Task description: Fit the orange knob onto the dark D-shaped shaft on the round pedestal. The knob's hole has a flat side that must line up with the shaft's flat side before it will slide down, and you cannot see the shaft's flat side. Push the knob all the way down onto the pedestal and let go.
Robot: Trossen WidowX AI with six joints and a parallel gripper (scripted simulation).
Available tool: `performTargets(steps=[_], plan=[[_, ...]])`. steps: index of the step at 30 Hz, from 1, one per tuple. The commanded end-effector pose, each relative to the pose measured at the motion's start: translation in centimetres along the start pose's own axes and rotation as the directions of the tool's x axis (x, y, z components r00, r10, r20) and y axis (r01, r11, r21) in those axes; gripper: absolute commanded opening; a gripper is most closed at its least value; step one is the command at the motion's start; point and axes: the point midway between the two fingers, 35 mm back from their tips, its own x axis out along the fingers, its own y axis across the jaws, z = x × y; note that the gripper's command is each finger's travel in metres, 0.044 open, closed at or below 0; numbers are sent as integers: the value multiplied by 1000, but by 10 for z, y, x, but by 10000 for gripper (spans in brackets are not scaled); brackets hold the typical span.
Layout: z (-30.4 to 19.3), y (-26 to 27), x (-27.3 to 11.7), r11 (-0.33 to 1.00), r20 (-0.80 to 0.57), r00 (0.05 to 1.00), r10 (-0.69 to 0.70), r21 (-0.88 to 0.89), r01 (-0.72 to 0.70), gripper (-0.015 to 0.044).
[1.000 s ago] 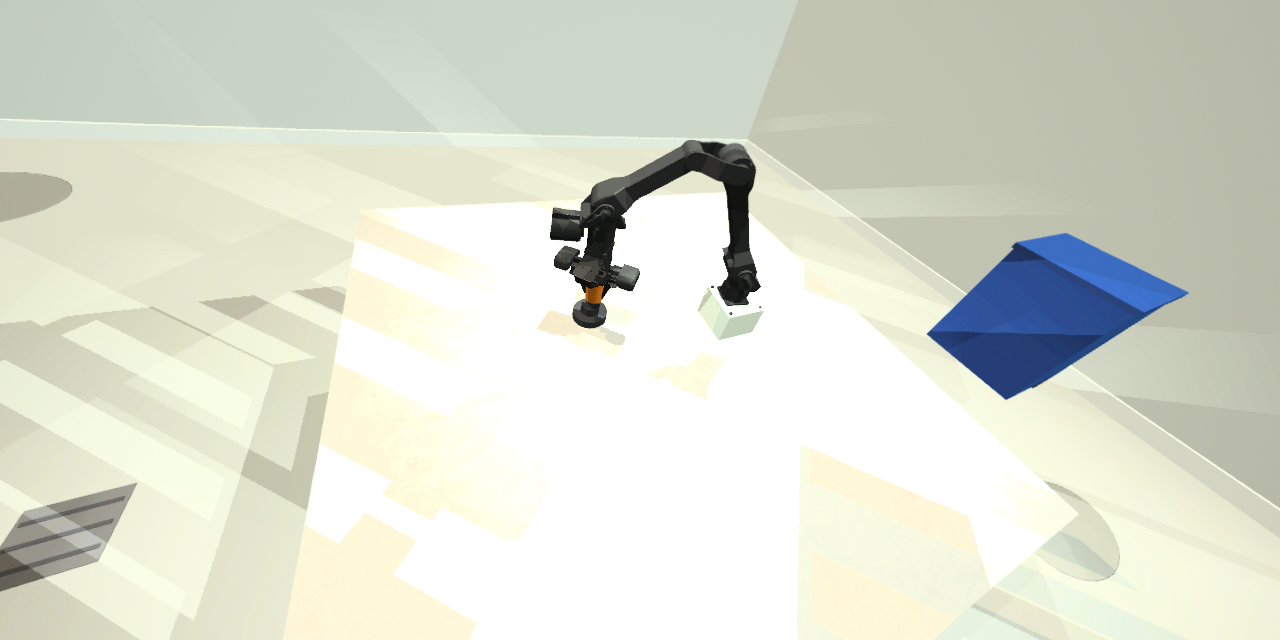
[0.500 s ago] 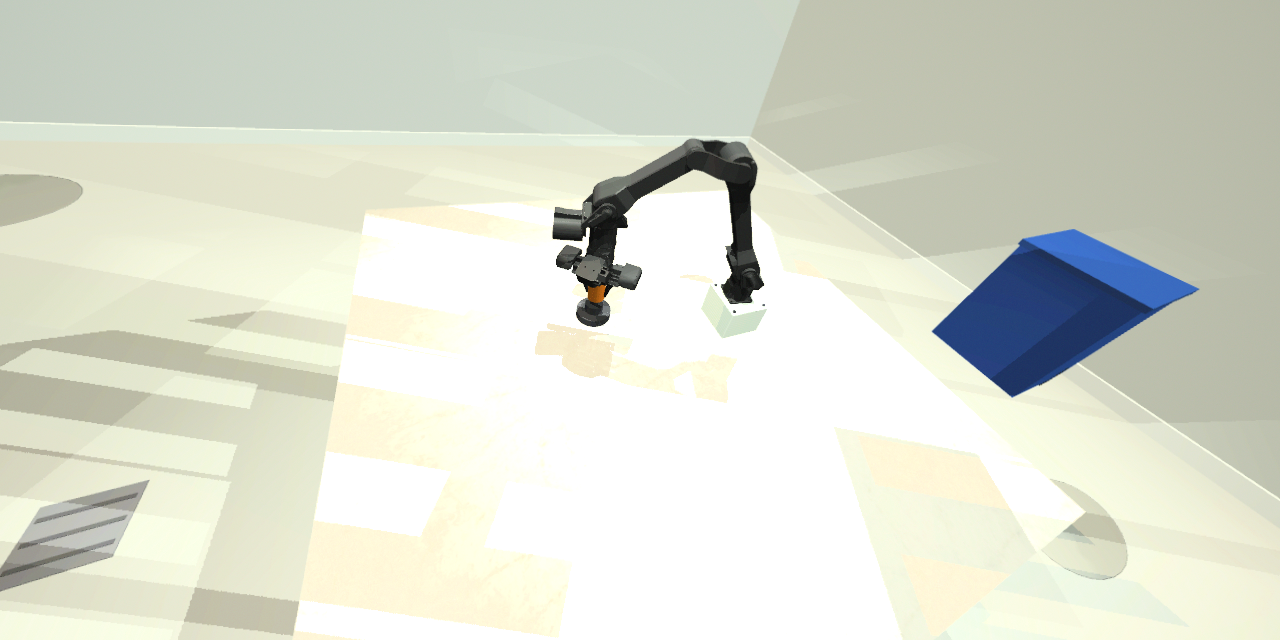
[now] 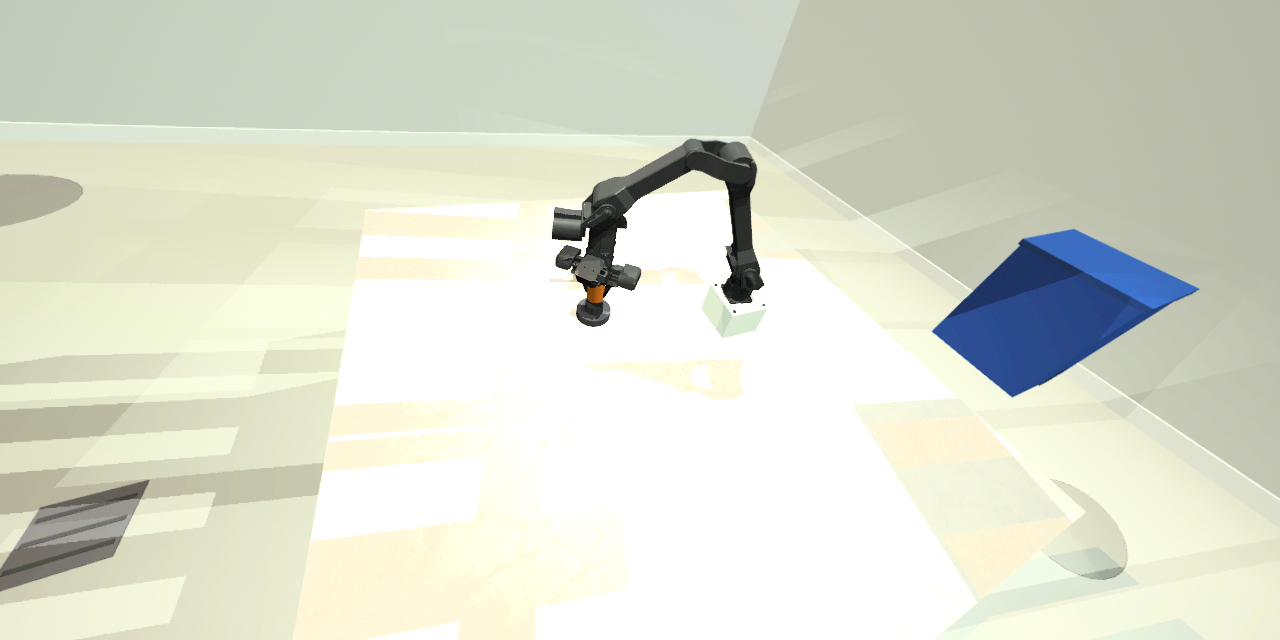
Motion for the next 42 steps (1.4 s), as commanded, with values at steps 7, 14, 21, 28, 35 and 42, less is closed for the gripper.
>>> performTargets(steps=[7, 14, 21, 28, 35, 42], plan=[[-1, 2, -5, 985, 4, 1000, -3, -174, 4, 0], [-1, 3, -5, 977, 4, 1000, -3, -214, 4, 0], [0, 1, -3, 977, 4, 1000, -4, -214, 4, 0], [1, -1, -3, 977, 4, 1000, -4, -214, 5, 0], [1, -1, 1, 977, 4, 1000, -4, -214, 5, 0], [1, 0, 1, 977, 4, 1000, -4, -214, 4, 0]])
